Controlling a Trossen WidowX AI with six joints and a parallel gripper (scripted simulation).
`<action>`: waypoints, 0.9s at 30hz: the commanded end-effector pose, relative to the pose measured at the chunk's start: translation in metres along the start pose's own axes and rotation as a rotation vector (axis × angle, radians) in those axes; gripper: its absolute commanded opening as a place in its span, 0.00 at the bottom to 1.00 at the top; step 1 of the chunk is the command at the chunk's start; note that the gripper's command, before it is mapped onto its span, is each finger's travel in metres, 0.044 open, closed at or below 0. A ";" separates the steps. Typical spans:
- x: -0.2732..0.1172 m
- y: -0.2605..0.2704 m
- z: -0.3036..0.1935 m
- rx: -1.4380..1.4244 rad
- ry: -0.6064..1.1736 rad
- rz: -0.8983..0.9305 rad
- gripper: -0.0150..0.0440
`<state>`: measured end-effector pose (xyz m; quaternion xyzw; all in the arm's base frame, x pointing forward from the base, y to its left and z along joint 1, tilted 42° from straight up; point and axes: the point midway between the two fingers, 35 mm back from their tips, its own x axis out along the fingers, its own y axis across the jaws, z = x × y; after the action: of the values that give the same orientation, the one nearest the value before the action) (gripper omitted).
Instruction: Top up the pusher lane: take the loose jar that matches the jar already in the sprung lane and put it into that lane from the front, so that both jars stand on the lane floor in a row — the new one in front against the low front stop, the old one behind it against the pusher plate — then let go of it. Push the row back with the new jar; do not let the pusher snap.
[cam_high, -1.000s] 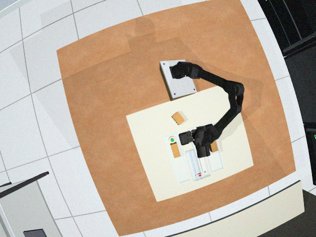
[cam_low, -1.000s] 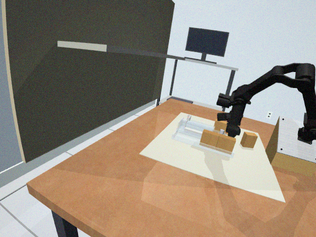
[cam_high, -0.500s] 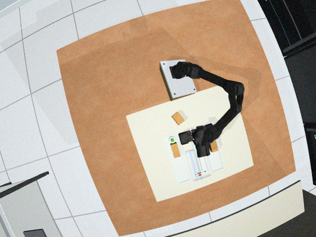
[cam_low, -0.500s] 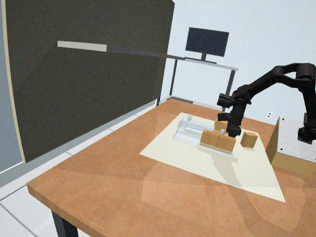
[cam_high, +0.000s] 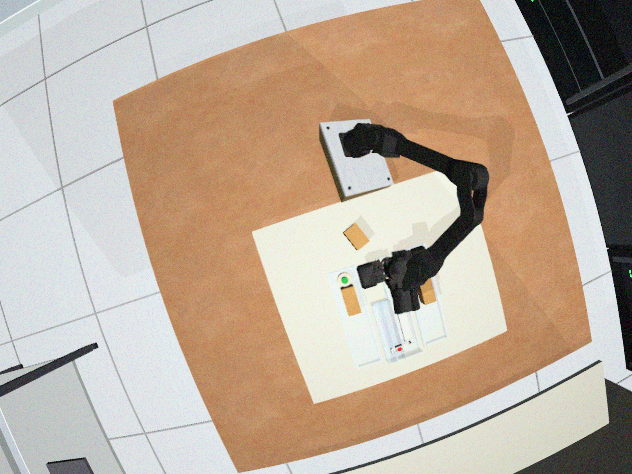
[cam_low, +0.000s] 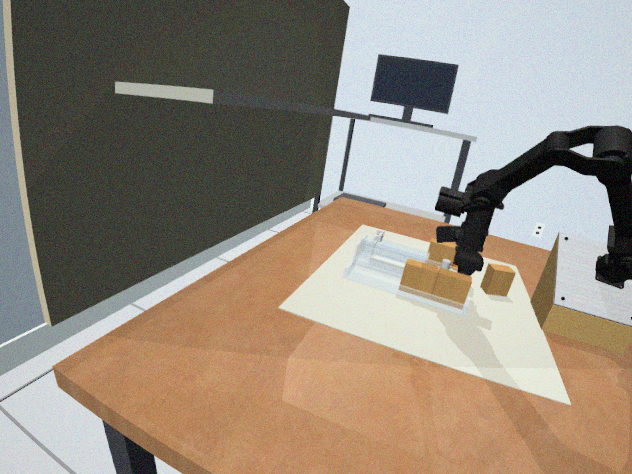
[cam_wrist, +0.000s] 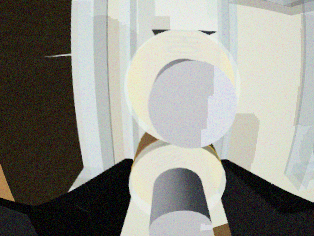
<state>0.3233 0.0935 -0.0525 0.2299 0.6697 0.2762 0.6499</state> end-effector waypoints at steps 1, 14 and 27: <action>0.000 0.000 -0.001 -0.006 -0.004 0.003 0.25; 0.000 0.000 -0.001 -0.006 -0.004 0.003 0.39; -0.005 0.000 -0.001 -0.006 -0.004 0.003 0.77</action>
<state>0.3223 0.0925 -0.0523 0.2301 0.6680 0.2774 0.6510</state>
